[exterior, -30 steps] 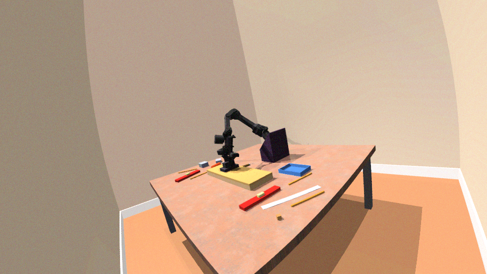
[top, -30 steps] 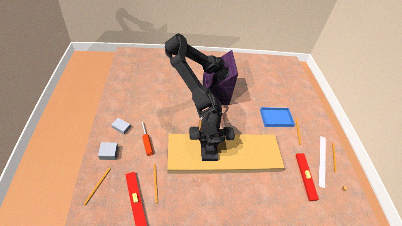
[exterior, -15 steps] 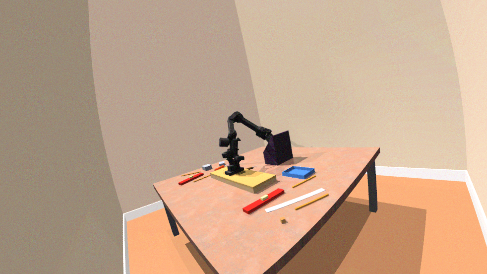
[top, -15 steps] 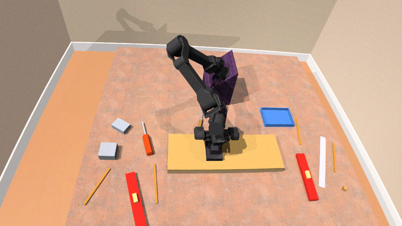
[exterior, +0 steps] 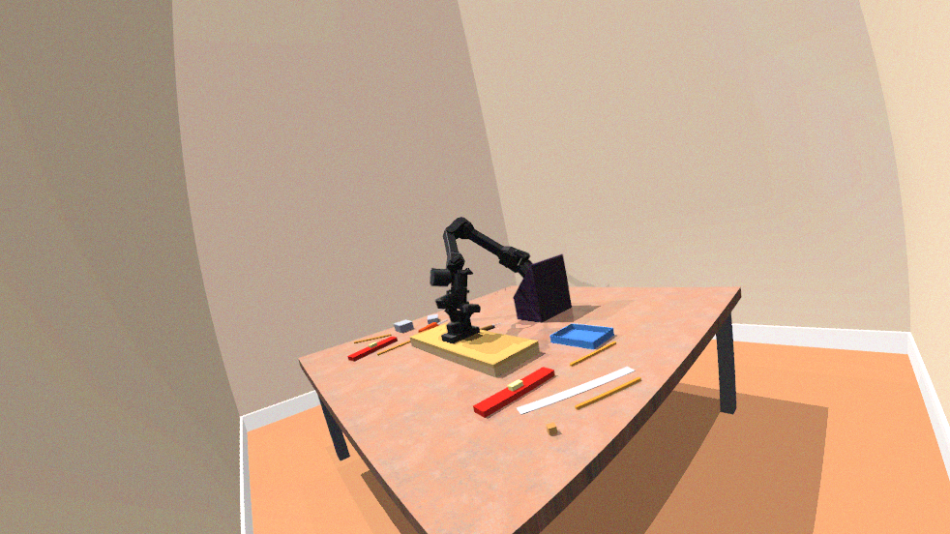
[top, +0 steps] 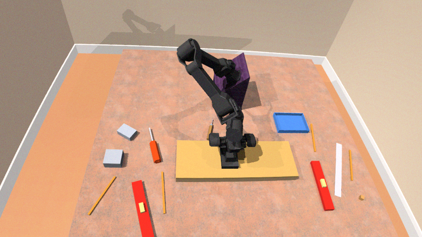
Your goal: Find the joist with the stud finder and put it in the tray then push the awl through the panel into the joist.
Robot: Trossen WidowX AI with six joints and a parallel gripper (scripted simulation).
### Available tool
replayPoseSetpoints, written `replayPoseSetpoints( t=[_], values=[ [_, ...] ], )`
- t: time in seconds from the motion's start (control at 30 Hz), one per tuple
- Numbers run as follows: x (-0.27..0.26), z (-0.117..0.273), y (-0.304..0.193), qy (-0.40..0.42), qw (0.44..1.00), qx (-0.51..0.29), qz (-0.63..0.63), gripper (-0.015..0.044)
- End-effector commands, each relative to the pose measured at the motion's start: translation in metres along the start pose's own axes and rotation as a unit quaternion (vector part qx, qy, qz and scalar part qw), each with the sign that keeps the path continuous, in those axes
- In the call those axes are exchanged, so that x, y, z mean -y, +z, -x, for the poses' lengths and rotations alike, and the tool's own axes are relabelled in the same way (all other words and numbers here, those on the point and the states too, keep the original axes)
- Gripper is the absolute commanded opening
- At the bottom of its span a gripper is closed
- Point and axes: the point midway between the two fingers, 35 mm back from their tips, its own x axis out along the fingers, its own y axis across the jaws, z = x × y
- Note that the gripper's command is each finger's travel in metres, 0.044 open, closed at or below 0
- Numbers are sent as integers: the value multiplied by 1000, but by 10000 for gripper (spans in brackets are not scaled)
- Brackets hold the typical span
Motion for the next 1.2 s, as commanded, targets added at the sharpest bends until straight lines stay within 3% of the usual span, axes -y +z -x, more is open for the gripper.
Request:
replayPoseSetpoints(
  t=[0.0, 1.17],
  values=[
    [-7, -1, 0, 3, 1000, 0, -1, 0],
    [-54, 0, 0, 4, 1000, 0, -1, 0]
  ],
)
